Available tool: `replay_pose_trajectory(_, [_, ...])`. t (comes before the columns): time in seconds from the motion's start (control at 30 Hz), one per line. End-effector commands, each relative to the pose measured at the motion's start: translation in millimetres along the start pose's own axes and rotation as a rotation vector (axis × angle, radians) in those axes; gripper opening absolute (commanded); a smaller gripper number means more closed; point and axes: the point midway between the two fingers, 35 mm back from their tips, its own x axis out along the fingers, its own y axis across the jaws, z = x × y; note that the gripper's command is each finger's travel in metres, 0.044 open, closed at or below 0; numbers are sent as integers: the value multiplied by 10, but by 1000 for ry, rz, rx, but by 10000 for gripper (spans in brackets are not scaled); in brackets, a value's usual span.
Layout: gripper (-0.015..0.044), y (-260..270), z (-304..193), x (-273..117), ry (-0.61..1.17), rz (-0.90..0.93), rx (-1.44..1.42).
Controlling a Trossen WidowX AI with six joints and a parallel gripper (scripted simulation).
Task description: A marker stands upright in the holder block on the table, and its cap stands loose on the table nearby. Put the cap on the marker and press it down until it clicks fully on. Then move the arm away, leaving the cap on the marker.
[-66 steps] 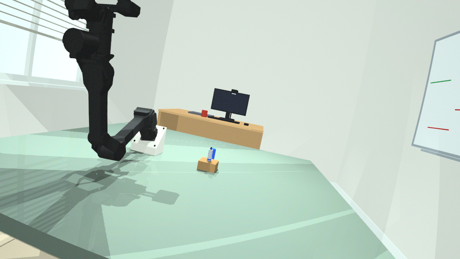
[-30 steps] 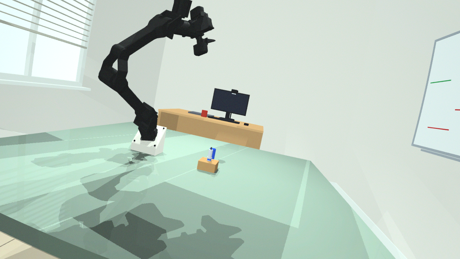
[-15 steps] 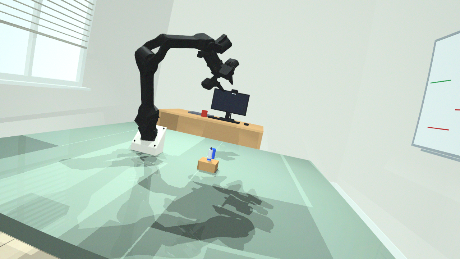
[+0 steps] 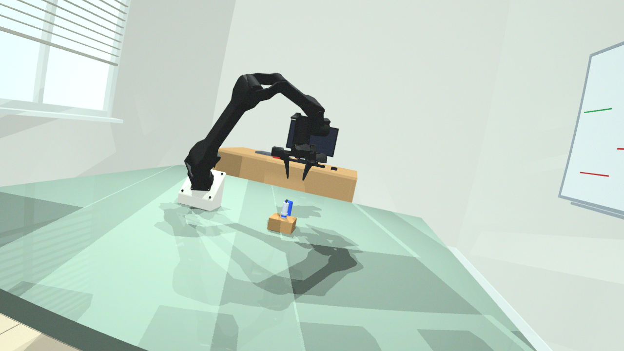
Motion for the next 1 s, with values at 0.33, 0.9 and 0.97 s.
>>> replay_pose_trajectory(0.33, [247,-91,114,398,-55,-51,60])
replay_pose_trajectory(0.9, [247,-106,127,650,-56,-51,60])
replay_pose_trajectory(0.97, [247,-105,128,682,-56,-51,60])
